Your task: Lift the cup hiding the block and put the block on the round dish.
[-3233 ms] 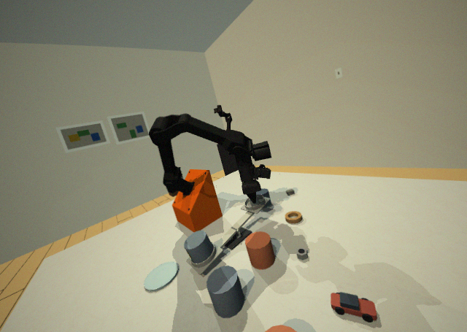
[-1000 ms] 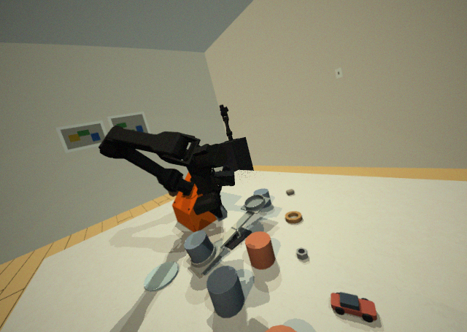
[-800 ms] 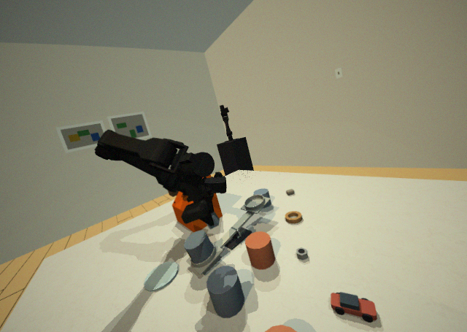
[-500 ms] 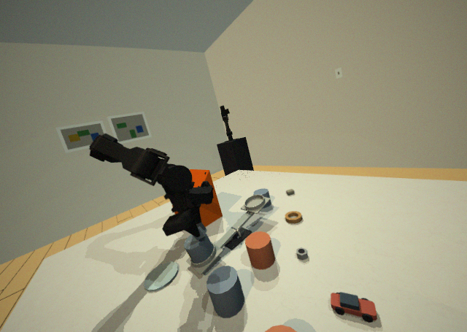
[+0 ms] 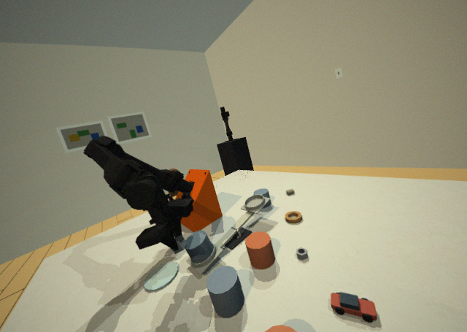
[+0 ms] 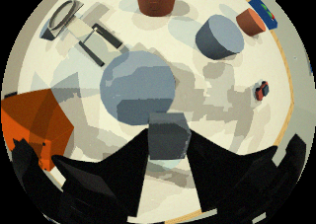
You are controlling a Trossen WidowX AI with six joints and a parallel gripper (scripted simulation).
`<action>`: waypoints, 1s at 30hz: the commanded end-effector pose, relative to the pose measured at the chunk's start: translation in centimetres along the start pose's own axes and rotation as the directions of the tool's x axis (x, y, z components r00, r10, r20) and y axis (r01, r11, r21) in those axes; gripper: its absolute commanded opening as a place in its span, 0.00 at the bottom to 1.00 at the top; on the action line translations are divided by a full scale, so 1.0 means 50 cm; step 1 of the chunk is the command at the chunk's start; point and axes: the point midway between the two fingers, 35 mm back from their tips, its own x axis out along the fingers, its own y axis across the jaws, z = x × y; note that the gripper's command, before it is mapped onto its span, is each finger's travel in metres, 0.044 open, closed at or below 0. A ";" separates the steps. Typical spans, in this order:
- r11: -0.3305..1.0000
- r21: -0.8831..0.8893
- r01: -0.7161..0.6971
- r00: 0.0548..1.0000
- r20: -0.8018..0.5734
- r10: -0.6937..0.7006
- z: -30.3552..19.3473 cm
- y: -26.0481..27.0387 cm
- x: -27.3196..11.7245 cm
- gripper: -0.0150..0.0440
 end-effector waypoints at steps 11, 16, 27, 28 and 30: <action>0.998 -0.061 -0.003 0.994 -0.105 -0.003 -0.135 0.006 0.015 0.25; 0.997 -0.082 -0.015 0.989 -0.147 0.003 -0.180 0.014 0.018 0.25; 0.996 -0.083 -0.015 0.989 -0.149 0.003 -0.191 0.014 0.084 0.25; 0.996 -0.083 -0.015 0.989 -0.150 0.002 -0.193 0.014 0.093 0.25; 0.996 -0.083 -0.015 0.989 -0.150 0.002 -0.195 0.015 0.100 0.25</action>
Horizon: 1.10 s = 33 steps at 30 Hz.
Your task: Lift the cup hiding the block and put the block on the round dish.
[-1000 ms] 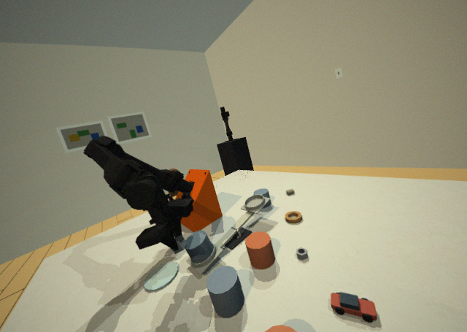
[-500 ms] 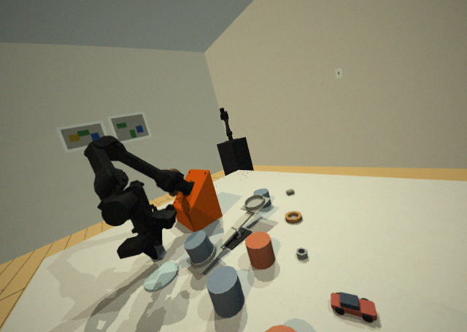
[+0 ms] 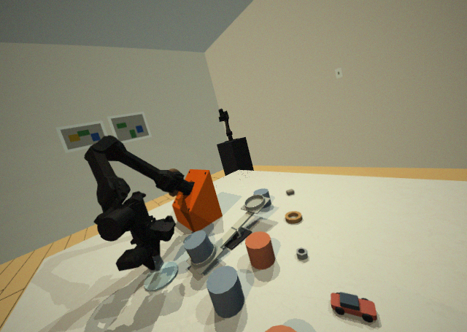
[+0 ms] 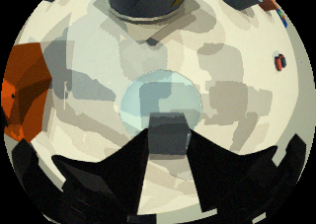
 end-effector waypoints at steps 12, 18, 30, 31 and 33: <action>1.000 -0.012 -0.007 1.000 0.003 0.007 0.004 0.007 0.042 0.25; 1.000 -0.012 -0.007 1.000 0.003 0.007 0.004 0.008 0.061 0.25; 1.000 -0.004 -0.001 1.000 -0.001 0.001 0.000 0.003 0.053 0.70; 1.000 -0.004 -0.001 1.000 -0.001 0.001 0.000 0.003 0.053 0.74; 1.000 -0.004 -0.001 1.000 -0.001 0.001 0.000 0.003 0.053 0.83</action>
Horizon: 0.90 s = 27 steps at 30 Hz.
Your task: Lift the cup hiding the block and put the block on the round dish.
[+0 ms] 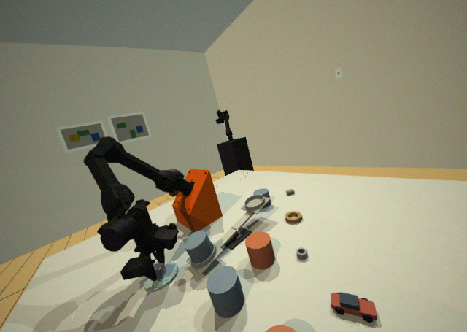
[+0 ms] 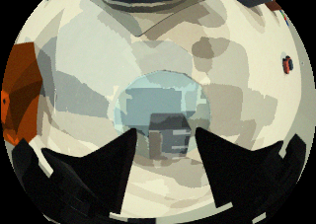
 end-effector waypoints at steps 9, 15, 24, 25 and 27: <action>1.000 -0.005 -0.006 1.000 0.006 0.006 0.003 0.003 -0.114 1.00; 1.000 -0.006 -0.005 1.000 0.007 0.005 0.004 0.003 -0.131 1.00; 1.000 -0.010 -0.002 1.000 0.009 0.002 0.001 0.006 -0.191 1.00; 1.000 -0.010 -0.002 1.000 0.009 0.002 0.001 0.006 -0.191 1.00; 1.000 -0.010 -0.002 1.000 0.009 0.002 0.001 0.006 -0.191 1.00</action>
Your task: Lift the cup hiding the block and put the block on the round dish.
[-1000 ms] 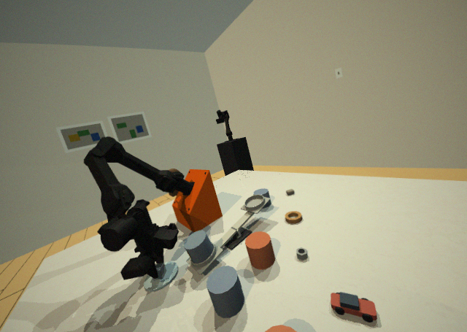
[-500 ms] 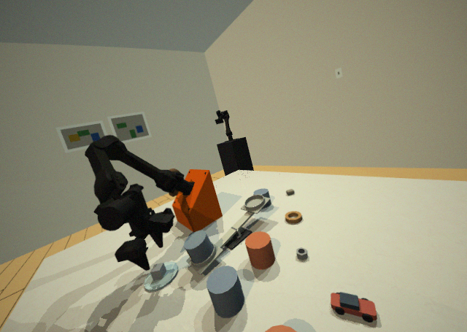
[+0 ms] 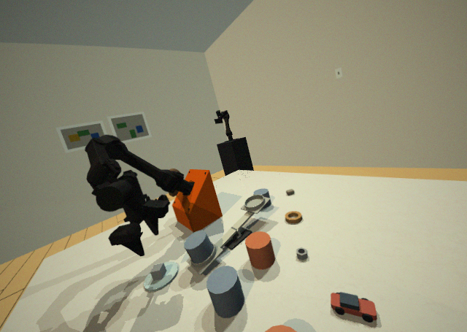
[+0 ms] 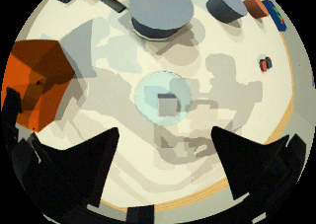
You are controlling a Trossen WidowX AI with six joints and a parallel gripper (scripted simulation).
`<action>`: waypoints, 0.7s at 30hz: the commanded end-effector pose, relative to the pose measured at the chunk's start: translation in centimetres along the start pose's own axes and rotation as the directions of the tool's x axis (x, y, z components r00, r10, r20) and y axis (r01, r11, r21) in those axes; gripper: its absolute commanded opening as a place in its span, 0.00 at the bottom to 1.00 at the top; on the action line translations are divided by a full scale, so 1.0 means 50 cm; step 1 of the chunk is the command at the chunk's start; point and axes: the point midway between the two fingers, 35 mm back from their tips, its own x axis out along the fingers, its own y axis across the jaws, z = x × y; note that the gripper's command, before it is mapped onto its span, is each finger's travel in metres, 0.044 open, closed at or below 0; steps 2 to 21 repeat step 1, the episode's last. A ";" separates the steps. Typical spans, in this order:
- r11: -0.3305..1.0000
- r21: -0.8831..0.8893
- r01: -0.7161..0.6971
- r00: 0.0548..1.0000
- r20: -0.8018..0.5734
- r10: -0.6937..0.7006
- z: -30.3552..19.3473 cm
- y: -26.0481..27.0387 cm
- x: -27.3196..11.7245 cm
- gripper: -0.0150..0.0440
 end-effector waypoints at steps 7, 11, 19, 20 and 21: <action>1.000 0.007 0.006 1.000 -0.002 -0.006 -0.003 -0.003 -0.006 1.00; 1.000 0.007 0.006 1.000 -0.002 -0.006 -0.003 -0.003 -0.006 1.00; 1.000 0.007 0.006 1.000 -0.002 -0.006 -0.003 -0.003 -0.006 1.00; 1.000 0.007 0.006 1.000 -0.002 -0.006 -0.003 -0.003 -0.006 1.00; 1.000 0.007 0.006 1.000 -0.002 -0.006 -0.003 -0.003 -0.006 1.00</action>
